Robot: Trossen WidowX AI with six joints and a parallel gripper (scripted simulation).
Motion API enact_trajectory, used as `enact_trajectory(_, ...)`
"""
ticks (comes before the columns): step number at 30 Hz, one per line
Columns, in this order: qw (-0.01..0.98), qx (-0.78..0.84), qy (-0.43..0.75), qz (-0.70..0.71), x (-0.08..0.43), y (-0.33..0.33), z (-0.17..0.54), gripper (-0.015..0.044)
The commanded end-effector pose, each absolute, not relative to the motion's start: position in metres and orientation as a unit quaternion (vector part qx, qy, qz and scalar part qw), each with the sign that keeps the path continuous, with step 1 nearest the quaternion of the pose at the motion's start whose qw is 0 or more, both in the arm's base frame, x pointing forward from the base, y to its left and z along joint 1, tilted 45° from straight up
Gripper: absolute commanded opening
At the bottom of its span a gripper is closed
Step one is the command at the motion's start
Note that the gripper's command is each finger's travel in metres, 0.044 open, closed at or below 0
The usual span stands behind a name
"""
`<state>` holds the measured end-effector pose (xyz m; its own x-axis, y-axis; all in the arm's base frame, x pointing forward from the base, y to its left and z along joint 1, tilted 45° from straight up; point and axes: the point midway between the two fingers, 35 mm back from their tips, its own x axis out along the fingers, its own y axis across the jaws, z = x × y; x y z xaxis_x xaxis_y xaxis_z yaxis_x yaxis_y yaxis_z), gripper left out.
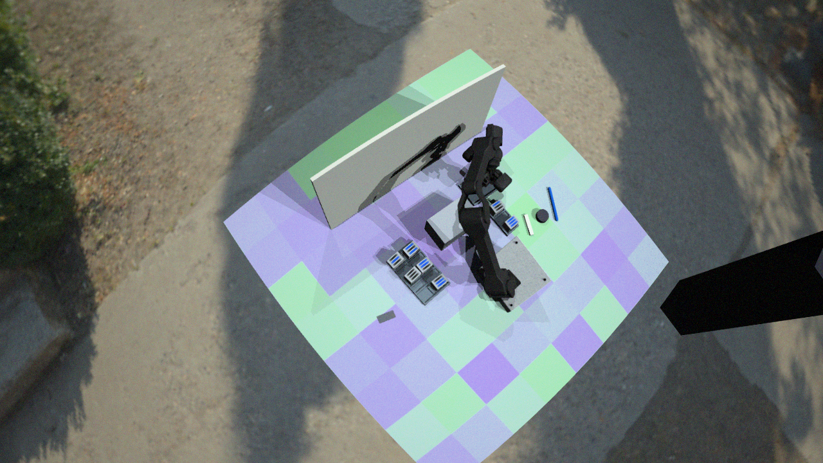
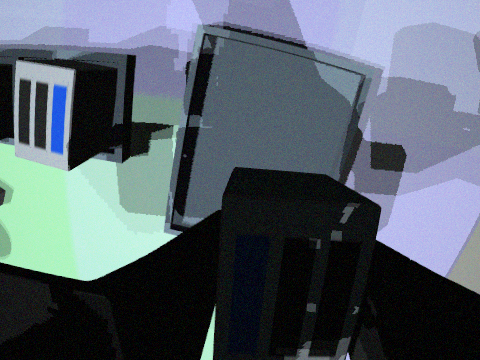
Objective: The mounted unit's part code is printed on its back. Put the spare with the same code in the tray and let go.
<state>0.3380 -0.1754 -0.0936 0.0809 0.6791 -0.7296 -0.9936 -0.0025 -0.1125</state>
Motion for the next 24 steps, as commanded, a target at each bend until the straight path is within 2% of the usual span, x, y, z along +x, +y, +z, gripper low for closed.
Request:
enact_trajectory(1, 0.664, -0.315, 0.247, 0.631, 0.337, -0.172, -0.097, 0.0000)
enact_trajectory(24, 0.664, -0.315, 0.247, 0.632, 0.338, -0.157, -0.111, 0.0000)
